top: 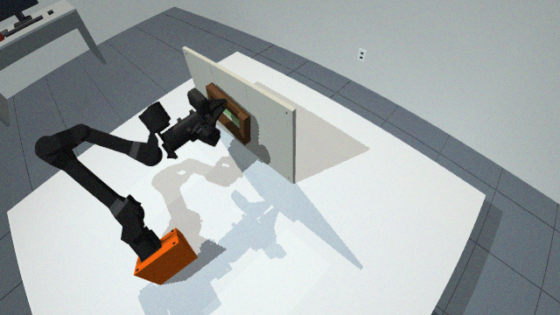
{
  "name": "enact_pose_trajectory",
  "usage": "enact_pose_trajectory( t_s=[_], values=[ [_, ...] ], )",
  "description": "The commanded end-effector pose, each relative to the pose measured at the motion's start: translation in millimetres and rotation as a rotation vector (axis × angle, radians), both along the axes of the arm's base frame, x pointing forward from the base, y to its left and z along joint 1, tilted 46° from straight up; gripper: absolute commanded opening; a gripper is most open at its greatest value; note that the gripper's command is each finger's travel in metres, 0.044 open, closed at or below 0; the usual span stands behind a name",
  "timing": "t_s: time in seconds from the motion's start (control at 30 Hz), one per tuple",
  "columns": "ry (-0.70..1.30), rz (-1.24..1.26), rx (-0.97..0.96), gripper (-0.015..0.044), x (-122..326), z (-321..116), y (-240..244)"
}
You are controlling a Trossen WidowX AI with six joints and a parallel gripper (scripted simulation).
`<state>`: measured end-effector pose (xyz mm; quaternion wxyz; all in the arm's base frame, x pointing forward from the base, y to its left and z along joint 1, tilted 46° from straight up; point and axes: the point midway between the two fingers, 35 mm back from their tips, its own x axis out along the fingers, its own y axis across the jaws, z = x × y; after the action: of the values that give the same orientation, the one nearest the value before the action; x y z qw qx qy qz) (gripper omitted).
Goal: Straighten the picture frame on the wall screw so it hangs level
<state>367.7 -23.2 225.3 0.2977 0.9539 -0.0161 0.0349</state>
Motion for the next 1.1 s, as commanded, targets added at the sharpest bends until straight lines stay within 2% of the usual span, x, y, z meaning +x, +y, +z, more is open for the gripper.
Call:
enact_pose_trajectory(
  t_s=[0.0, 1.07],
  values=[
    [-0.011, -0.01, -0.003, 0.0, 0.6, 4.0, -2.0],
    [-0.004, 0.002, -0.004, 0.0, 1.5, -1.2, 5.2]
  ],
)
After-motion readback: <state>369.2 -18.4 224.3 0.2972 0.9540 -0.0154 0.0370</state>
